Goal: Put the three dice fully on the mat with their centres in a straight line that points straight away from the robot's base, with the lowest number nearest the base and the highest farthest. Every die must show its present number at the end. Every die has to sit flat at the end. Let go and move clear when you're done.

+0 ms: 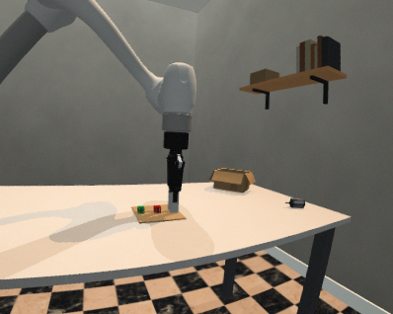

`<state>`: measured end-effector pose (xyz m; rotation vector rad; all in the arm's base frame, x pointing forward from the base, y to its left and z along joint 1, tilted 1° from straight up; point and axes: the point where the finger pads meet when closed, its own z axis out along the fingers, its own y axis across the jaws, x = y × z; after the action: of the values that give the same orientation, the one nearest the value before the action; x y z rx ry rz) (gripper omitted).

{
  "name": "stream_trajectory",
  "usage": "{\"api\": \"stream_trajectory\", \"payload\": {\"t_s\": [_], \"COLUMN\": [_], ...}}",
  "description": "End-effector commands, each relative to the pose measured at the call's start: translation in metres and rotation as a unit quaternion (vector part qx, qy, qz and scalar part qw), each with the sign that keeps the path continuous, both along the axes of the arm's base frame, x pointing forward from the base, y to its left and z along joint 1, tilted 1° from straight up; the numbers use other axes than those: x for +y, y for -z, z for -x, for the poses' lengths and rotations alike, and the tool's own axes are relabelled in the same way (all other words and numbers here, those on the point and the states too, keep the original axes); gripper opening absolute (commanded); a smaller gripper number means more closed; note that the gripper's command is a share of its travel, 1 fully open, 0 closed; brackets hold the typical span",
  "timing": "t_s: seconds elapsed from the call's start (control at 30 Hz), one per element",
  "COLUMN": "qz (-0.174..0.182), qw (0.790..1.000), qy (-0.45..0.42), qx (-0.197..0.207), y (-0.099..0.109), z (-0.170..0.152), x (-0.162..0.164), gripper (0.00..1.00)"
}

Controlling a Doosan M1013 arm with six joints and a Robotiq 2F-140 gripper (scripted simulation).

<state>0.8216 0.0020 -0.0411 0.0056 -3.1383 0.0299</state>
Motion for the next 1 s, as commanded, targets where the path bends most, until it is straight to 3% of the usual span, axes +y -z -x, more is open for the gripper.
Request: {"api": "stream_trajectory", "payload": {"t_s": [0.0, 0.67, 0.97], "qz": [0.000, 0.000, 0.000], "qw": [1.000, 1.000, 1.000], "qy": [0.000, 0.000, 0.000], "qx": [-0.001, -0.001, -0.001], "y": [-0.0012, -0.0012, -0.0012], "z": [-0.0006, -0.0006, -0.0006], "x": [0.0001, 0.0001, 0.0001], "gripper": [0.18, 0.18, 0.25]}}
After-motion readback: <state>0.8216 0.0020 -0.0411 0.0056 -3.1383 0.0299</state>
